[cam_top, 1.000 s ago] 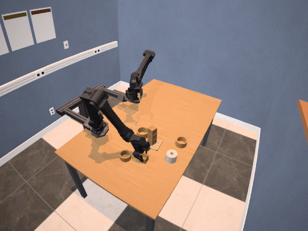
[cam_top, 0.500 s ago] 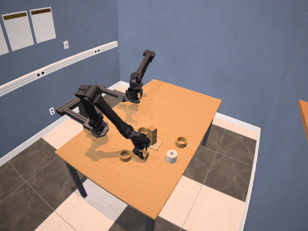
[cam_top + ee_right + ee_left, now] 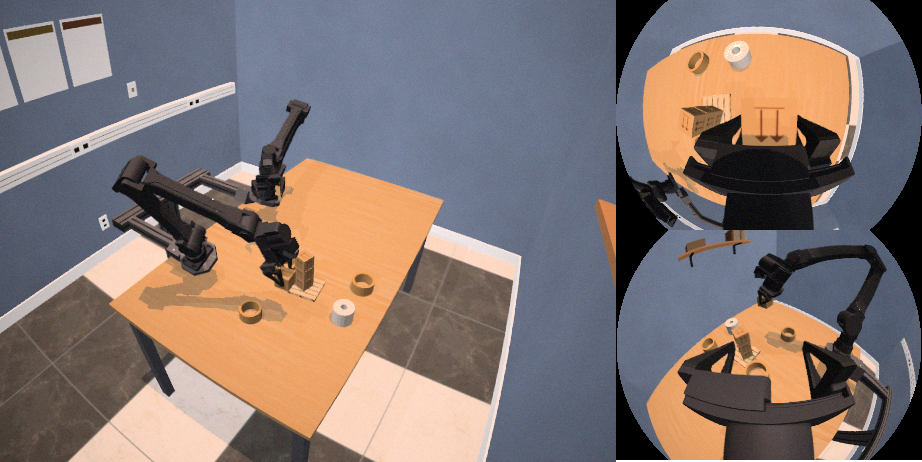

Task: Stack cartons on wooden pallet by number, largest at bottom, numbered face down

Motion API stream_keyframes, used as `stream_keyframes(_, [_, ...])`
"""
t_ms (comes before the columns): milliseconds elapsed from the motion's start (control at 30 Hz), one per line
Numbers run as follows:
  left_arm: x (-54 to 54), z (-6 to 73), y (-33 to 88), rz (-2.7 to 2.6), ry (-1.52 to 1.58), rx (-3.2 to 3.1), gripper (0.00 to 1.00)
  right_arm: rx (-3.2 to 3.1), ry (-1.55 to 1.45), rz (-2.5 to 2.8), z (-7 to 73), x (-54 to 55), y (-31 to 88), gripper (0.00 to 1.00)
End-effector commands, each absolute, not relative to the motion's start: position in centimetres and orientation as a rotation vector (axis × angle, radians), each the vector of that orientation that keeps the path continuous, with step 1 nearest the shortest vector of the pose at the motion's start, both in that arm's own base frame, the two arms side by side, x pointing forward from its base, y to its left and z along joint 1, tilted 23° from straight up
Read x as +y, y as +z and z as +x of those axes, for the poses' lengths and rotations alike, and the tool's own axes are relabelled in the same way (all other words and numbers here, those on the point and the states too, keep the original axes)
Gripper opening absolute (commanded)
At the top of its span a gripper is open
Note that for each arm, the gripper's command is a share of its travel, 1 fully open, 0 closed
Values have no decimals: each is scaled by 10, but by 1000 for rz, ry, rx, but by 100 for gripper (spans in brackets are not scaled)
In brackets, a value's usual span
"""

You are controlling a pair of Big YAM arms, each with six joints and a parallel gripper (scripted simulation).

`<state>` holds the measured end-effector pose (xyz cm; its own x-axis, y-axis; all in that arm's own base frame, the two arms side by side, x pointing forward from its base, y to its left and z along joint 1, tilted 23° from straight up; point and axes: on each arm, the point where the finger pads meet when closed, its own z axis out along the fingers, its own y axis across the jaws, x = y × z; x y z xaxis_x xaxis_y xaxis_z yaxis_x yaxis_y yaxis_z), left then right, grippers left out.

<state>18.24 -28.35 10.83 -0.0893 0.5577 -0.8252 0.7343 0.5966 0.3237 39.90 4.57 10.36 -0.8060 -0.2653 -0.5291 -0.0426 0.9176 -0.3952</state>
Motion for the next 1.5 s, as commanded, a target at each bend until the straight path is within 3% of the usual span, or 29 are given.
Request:
stream_keyframes(0, [-286,183,112,1057,-215,1756,100,2451,-461,-161,412,60,139,50])
stream_keyframes(367, [-295,184,134,1024,-236,1756,100,2484,-446,-106,397,80,138,50])
stream_keyframes(1000, [-262,202,230,833,-69,1763,100,2466,-446,-115,294,229,77,50])
stream_keyframes(1467, [-264,202,232,823,-80,1757,100,2485,-470,-190,337,240,74,50])
